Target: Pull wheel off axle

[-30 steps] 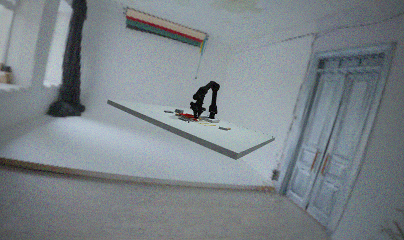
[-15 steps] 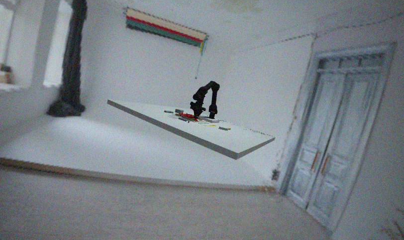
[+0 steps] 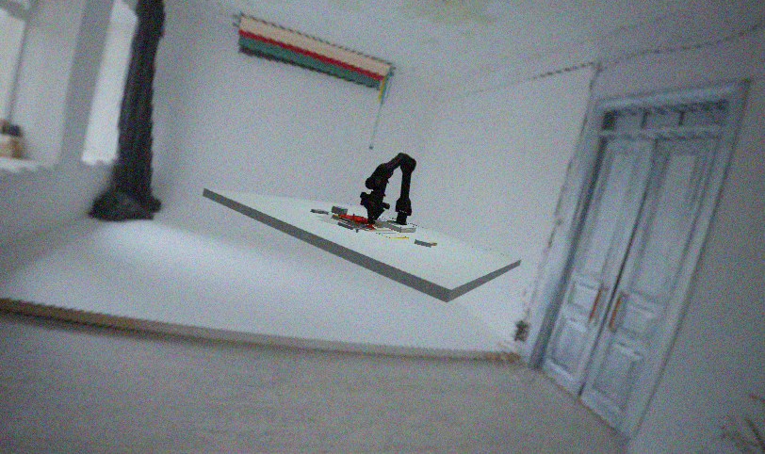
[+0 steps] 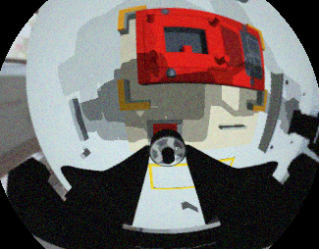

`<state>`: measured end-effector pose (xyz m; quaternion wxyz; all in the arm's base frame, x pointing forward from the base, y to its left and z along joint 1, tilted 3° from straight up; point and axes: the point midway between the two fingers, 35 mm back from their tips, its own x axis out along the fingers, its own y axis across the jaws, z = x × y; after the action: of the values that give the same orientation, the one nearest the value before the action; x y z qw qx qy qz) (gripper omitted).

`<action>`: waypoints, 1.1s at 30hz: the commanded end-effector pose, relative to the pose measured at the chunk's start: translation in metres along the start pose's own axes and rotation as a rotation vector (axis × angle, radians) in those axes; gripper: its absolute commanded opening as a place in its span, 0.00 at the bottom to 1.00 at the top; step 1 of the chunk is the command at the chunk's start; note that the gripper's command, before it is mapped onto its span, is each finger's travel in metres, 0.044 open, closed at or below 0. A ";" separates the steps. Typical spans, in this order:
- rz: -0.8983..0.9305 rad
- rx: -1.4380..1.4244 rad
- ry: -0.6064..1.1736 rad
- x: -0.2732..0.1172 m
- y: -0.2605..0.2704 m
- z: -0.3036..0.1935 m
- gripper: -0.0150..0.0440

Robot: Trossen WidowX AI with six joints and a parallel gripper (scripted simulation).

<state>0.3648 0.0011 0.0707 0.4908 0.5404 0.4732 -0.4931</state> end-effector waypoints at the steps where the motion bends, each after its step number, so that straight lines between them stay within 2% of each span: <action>1: 0.009 0.000 0.000 -0.005 0.002 0.000 0.25; 33: 0.010 0.002 -0.002 -0.015 0.002 0.000 0.25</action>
<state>0.3660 0.0011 0.0751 0.4906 0.5402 0.4734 -0.4933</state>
